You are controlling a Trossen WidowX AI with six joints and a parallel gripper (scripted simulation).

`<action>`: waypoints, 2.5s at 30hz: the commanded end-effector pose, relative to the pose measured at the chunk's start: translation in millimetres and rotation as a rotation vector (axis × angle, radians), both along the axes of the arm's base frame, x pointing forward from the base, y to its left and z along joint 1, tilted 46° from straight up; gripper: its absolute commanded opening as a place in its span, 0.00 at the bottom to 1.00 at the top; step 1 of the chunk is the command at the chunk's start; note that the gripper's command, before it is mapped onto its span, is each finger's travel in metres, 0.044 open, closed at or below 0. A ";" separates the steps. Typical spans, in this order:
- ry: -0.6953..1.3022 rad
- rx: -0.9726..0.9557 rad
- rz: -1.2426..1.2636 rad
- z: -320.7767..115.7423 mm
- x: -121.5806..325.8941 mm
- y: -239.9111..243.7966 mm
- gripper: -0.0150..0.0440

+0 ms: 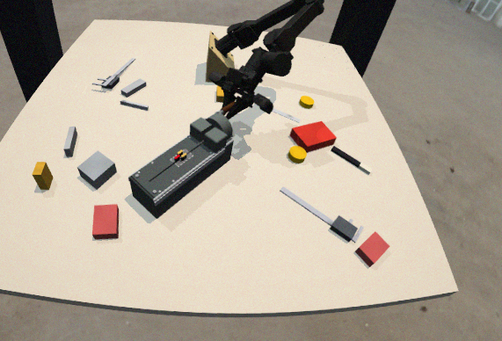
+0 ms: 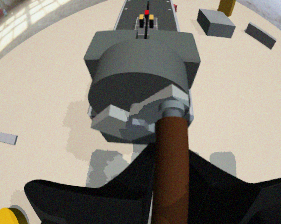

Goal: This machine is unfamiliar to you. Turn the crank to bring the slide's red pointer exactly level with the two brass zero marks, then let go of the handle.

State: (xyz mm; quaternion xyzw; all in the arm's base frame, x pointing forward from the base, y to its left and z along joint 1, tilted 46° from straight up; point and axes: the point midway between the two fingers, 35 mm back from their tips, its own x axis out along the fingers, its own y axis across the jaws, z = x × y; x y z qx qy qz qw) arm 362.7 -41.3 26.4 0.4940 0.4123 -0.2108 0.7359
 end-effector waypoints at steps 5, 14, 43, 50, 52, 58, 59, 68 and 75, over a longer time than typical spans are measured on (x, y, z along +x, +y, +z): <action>0.024 0.002 -0.004 -8.6 -4.3 1.5 0.25; 0.024 0.002 -0.004 -9.5 -4.5 1.9 0.25; 0.024 0.003 -0.004 -16.5 -5.4 6.2 0.25; 0.024 0.003 -0.004 -20.4 -5.2 9.6 0.25; 0.024 0.003 -0.004 -21.6 -5.0 10.9 0.25; 0.024 0.003 -0.004 -25.9 -3.8 16.1 0.25; 0.024 0.003 -0.004 -26.7 -3.4 17.3 0.25; 0.024 0.004 -0.004 -32.1 2.8 29.7 0.25; 0.024 0.005 -0.004 -32.7 9.1 37.7 0.25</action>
